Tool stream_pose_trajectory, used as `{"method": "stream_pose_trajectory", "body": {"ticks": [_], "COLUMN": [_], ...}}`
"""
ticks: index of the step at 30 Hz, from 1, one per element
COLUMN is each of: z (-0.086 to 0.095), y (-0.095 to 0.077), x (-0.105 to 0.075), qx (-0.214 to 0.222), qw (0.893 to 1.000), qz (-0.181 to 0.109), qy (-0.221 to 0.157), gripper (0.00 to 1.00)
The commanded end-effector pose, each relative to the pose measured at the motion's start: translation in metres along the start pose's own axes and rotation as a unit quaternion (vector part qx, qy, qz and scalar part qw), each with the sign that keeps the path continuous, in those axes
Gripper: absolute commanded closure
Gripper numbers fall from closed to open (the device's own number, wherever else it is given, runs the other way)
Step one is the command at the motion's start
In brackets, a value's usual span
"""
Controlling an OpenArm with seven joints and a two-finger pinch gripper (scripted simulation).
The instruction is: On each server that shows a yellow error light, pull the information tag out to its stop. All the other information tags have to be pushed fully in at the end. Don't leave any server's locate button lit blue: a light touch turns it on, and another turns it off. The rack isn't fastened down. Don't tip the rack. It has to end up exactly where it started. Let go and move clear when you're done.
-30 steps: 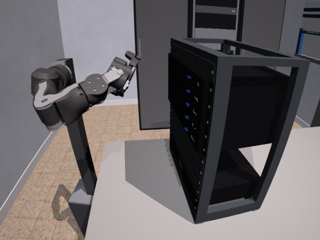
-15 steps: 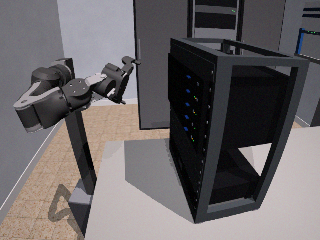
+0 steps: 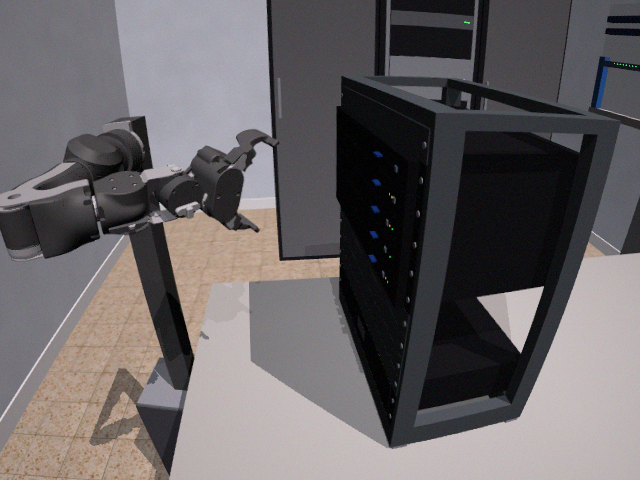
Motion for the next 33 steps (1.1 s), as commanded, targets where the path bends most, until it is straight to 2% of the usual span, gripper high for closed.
{"method": "stream_pose_trajectory", "body": {"ticks": [1, 4, 6, 12, 17, 21, 33], "z": [-0.003, -0.011, -0.011, -0.027, -0.032, -0.036, -0.038], "y": [-0.004, -0.009, -0.009, -0.020, -0.027, -0.030, -0.033], "x": [-0.001, -0.006, -0.006, -0.010, -0.012, -0.012, -0.012], "qx": [-0.012, -0.025, -0.025, -0.043, -0.058, -0.063, -0.067], "qw": [0.998, 0.992, 0.992, 0.972, 0.955, 0.946, 0.938], "qz": [-0.044, -0.109, -0.109, -0.210, -0.265, -0.291, -0.310], "qy": [-0.030, -0.059, -0.059, -0.097, -0.121, -0.132, -0.138], "gripper": [0.00, 0.00, 0.00, 0.00, 0.00, 0.00, 0.00]}}
Point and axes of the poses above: the point where the finger pads meet when closed, its own x axis out along the fingers, its own z axis across the jaws, y = z × x, the point moved 10 cm from there along -x, back along the fingers, and after that the axes turned 4 degrees about x, right-handed, at the moved point
